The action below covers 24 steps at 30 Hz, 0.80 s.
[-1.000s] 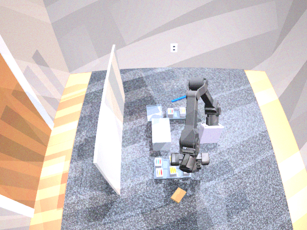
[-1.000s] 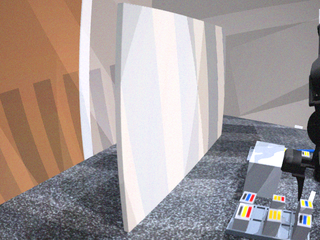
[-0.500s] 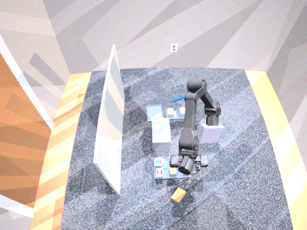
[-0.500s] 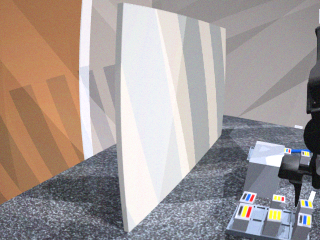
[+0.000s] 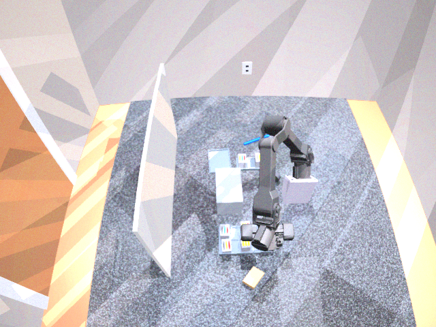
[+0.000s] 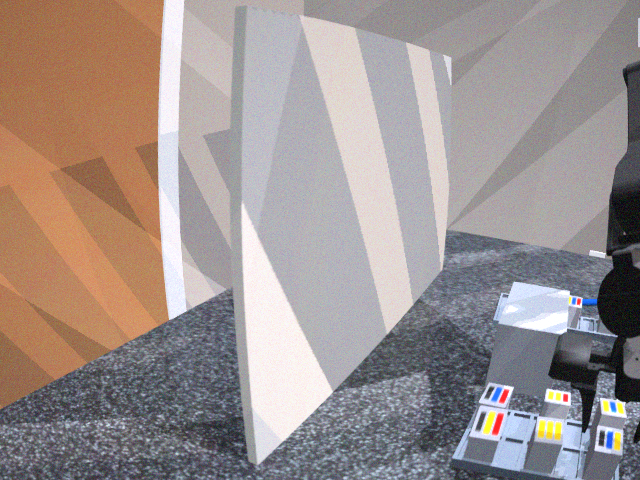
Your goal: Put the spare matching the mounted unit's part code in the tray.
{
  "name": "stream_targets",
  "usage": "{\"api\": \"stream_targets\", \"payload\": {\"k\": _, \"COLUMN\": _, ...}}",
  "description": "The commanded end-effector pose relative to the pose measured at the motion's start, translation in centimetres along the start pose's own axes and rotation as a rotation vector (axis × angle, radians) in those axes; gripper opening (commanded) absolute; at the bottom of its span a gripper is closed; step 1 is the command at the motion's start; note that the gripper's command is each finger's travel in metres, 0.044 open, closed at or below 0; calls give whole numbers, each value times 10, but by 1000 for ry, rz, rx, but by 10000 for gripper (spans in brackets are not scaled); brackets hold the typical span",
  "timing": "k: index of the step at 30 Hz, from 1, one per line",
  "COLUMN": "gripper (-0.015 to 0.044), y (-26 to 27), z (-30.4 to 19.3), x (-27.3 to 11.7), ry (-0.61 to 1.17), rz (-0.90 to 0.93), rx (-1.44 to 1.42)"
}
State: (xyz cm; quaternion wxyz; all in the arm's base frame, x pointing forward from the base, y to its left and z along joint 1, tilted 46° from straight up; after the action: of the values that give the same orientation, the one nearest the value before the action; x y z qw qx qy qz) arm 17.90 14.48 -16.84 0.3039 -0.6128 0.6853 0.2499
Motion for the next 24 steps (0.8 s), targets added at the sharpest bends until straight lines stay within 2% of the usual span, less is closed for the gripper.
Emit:
{"api": "stream_targets", "payload": {"k": 1, "gripper": 300, "y": 1, "z": -2, "x": 11, "ry": 10, "rz": 2, "rx": -9}}
{"api": "stream_targets", "payload": {"k": 24, "gripper": 300, "y": 3, "z": -5, "x": 45, "ry": 13, "rz": 1, "rx": -8}}
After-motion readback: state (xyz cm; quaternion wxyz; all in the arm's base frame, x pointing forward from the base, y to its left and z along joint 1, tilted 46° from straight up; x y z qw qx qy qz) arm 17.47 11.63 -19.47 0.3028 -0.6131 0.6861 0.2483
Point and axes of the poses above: the point midway between the two fingers, 35 mm back from their tips, its own x axis out along the fingers, its own y axis across the jaws, z = x × y, the point moved 3 cm from there along -x, back along the fingers
